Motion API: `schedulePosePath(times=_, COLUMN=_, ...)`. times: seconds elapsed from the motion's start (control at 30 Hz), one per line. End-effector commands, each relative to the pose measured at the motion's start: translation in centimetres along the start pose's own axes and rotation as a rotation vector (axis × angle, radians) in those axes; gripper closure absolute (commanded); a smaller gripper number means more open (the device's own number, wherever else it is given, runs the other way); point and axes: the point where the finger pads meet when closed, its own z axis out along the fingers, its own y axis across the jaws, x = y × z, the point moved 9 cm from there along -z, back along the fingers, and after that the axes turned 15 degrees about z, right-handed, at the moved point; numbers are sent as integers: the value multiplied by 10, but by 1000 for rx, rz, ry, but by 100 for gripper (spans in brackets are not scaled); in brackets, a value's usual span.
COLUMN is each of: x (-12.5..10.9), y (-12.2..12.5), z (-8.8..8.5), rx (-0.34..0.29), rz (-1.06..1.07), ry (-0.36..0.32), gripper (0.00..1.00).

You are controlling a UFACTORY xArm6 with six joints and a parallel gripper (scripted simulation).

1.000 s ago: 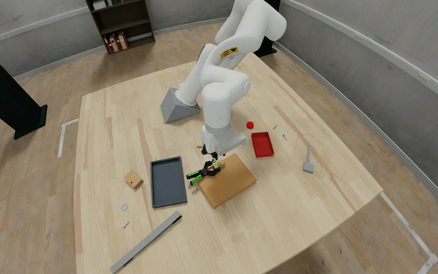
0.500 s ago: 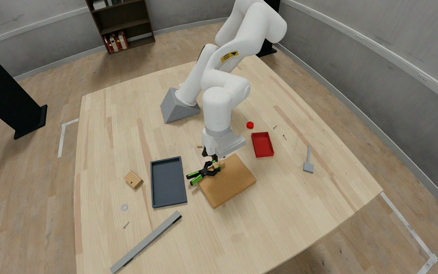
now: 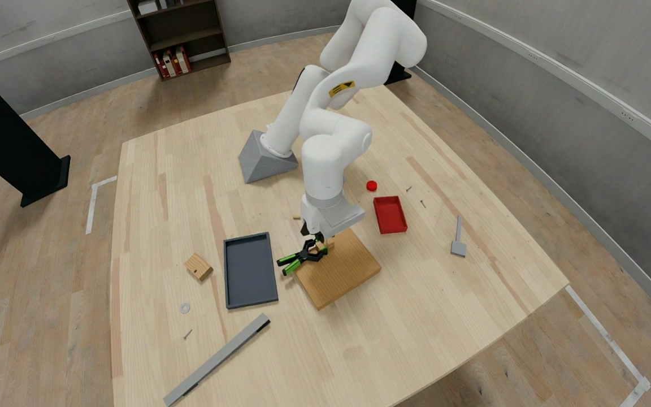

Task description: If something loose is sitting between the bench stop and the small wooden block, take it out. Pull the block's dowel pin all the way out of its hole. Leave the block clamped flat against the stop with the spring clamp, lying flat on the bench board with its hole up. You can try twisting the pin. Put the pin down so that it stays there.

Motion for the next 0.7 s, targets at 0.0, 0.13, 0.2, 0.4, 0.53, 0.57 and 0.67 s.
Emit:
schedulePosePath(times=0.0, x=1, y=0, z=1, rx=-1, rz=-1, ry=4, gripper=72)
schedulePosePath(times=0.13, x=1, y=0, z=2, rx=-1, rz=-1, ry=4, gripper=72)
schedulePosePath(times=0.2, x=1, y=0, z=3, rx=-1, rz=-1, ry=4, gripper=72)
schedulePosePath(times=0.4, x=1, y=0, z=3, rx=-1, rz=-1, ry=4, gripper=72)
schedulePosePath(times=0.53, x=1, y=0, z=3, rx=-1, rz=-1, ry=4, gripper=72)
schedulePosePath(times=0.57, x=1, y=0, z=3, rx=-1, rz=-1, ry=4, gripper=72)
schedulePosePath(times=0.67, x=1, y=0, z=3, rx=-1, rz=-1, ry=4, gripper=72)
